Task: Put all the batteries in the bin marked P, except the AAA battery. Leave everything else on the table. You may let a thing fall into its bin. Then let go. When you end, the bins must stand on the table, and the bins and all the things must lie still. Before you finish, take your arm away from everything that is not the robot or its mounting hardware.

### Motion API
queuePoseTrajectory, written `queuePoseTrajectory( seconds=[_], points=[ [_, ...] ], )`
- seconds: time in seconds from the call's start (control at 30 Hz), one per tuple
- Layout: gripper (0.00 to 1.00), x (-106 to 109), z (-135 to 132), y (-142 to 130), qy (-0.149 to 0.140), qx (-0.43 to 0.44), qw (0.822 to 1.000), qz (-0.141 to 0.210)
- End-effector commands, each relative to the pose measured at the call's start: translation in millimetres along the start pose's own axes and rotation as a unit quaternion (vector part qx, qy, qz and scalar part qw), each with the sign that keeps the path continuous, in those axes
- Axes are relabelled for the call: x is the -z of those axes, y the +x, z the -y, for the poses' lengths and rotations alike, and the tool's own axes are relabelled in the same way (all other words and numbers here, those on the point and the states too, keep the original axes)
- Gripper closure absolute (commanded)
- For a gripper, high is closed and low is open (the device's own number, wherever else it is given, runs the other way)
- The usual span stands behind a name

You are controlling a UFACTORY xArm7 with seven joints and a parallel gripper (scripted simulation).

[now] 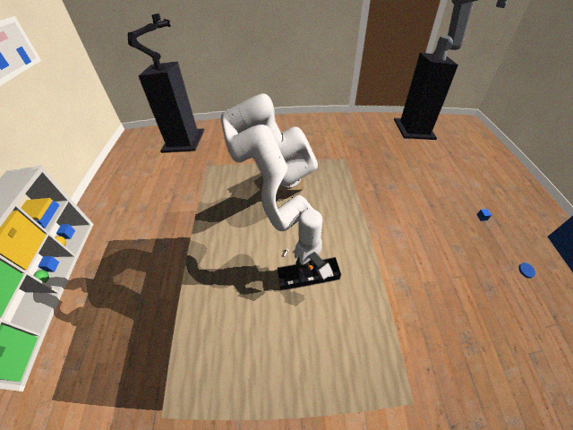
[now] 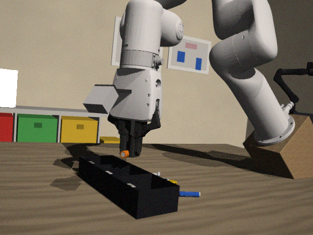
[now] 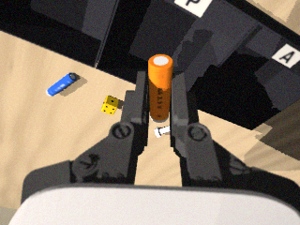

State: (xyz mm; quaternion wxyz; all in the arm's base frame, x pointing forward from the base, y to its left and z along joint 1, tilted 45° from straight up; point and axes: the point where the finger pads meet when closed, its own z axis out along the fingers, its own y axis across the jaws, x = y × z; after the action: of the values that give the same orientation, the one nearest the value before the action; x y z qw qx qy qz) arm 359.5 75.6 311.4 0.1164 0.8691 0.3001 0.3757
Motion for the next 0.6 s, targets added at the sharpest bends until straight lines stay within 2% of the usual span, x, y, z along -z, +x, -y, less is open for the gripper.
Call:
queuePoseTrajectory(
  seconds=[0.0, 0.23, 0.47, 0.53, 0.57],
  points=[
    [1.0, -3.3, -1.0, 9.5, 0.001, 0.078, 0.997, 0.004],
    [1.0, -3.3, -1.0, 9.5, -0.001, 0.171, 0.985, 0.005],
    [1.0, -3.3, -1.0, 9.4, -0.004, 0.269, 0.963, 0.006],
    [1.0, -3.3, -1.0, 9.4, -0.004, 0.269, 0.963, 0.006],
    [1.0, -3.3, -1.0, 9.4, -0.004, 0.309, 0.951, 0.007]
  ],
)
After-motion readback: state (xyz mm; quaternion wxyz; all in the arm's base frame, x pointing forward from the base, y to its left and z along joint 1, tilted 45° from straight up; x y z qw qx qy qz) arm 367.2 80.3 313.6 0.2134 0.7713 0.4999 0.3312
